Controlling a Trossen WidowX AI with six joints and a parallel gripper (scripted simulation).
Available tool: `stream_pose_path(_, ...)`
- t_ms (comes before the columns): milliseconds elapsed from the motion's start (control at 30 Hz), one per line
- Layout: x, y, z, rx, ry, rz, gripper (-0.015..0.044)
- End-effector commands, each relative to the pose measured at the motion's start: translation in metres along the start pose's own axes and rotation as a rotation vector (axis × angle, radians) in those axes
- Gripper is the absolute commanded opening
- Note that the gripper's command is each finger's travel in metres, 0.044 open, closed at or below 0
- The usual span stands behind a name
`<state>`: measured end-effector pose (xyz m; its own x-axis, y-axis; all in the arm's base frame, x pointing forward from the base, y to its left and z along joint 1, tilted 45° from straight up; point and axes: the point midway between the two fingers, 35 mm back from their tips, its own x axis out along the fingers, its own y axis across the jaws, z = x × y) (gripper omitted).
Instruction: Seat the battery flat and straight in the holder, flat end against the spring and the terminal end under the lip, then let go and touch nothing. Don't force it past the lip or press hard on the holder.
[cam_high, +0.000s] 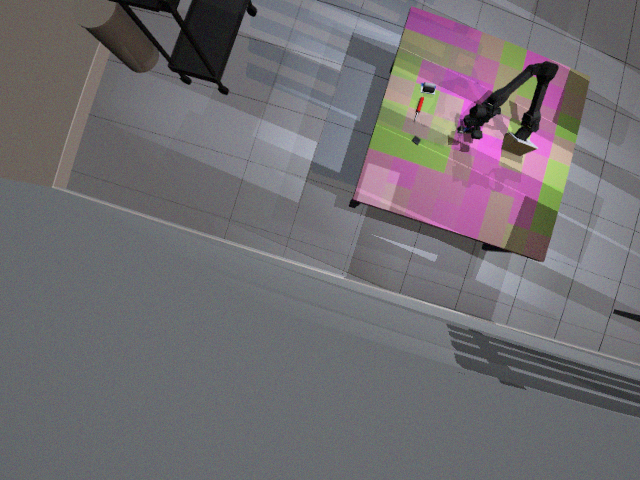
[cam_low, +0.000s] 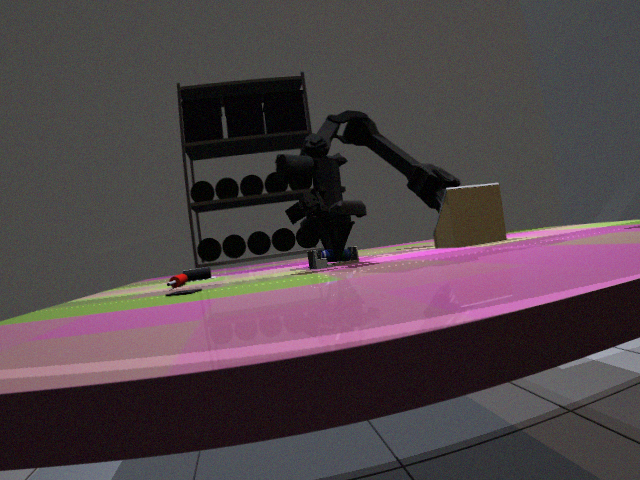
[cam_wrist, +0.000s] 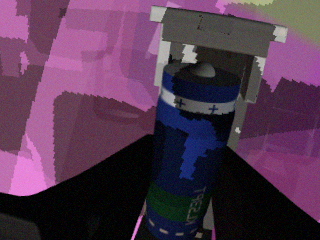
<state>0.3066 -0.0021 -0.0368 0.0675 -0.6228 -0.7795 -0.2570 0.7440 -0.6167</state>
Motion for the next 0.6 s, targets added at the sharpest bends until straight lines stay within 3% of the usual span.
stream_pose_path(0, 0.0026, -0.0002, -0.0031, -0.003, 0.042, 0.001, 0.0084)
stream_pose_path(567, 0.0021, -0.0028, 0.0005, 0.003, 0.105, 0.003, 0.0084)
